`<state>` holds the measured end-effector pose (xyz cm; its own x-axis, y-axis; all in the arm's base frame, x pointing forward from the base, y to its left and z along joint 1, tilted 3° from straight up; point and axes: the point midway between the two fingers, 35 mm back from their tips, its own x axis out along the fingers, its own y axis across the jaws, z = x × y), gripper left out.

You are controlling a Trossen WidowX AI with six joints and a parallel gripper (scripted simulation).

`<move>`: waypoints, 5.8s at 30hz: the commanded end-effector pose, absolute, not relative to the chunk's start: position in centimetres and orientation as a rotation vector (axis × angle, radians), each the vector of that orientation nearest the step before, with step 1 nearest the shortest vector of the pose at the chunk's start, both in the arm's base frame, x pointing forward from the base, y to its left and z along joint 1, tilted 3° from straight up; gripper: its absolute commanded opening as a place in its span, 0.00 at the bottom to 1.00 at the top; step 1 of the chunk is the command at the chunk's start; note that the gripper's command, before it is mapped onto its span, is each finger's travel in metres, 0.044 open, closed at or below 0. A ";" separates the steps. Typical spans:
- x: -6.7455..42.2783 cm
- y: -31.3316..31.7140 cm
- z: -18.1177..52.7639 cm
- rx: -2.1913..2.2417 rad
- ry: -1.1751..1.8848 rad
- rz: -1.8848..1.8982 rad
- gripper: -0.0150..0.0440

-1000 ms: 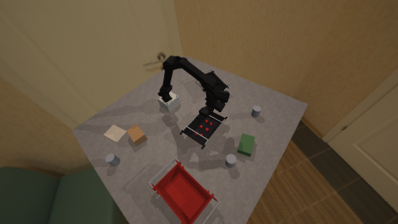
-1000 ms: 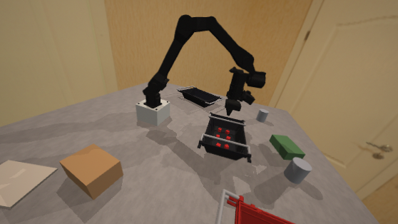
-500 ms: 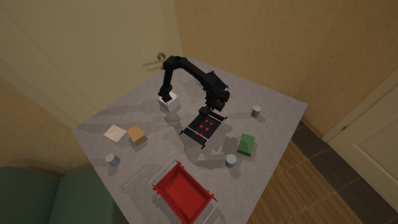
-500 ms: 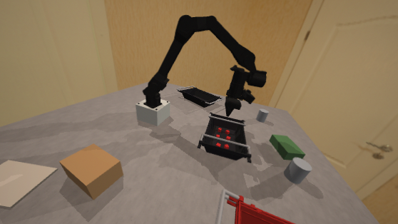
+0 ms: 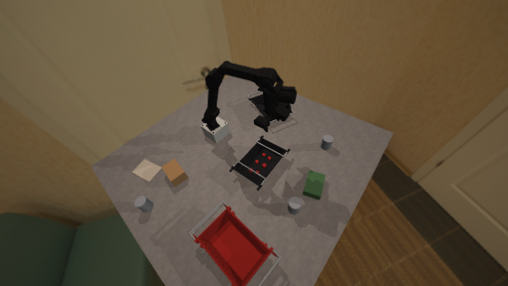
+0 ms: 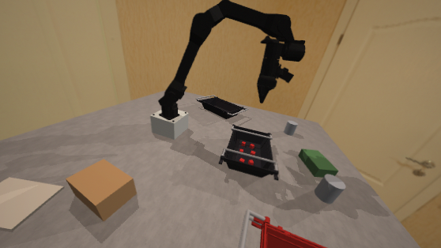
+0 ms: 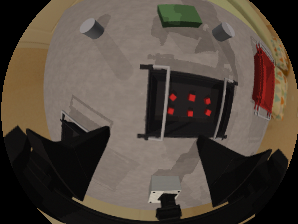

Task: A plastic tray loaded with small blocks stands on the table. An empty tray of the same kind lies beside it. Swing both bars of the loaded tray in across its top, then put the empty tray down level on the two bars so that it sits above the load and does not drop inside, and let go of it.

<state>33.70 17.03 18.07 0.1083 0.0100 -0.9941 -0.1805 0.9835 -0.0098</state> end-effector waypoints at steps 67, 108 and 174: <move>4.9 32.6 -3.7 0.202 1.517 -0.178 0.63; 4.6 32.8 3.2 0.202 1.518 -0.178 0.25; 4.5 32.6 4.3 0.202 1.518 -0.178 0.25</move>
<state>4.43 32.02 3.59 0.0422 -0.0199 -0.9989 0.2380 0.9712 -0.0093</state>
